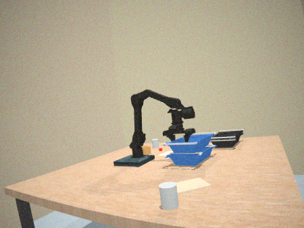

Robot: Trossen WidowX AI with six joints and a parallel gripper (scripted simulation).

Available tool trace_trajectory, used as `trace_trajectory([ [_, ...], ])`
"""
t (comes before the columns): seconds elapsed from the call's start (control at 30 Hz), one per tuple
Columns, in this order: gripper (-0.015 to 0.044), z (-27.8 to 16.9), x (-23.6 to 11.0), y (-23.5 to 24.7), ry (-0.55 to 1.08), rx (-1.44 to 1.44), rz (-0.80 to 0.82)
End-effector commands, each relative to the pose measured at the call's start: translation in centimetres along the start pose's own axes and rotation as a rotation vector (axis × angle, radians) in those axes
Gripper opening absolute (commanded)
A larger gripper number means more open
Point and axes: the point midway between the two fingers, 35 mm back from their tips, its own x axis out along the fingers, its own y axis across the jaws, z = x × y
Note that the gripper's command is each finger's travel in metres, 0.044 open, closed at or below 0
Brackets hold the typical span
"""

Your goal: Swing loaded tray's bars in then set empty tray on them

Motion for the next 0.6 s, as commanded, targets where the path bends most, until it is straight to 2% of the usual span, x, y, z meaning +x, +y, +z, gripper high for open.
trace_trajectory([
  [0.0, 0.0411, -0.1, 0.1, -0.1, 0.004, 0.001, -0.004],
  [0.07, 0.0440, -0.1, 0.1, -0.1, 0.004, 0.001, -0.004],
  [0.33, 0.0440, 0.0, -0.2, 0.1, 0.000, 0.000, 0.000],
  [0.57, 0.0440, 0.0, -3.2, 0.5, 0.001, 0.000, -0.001],
])
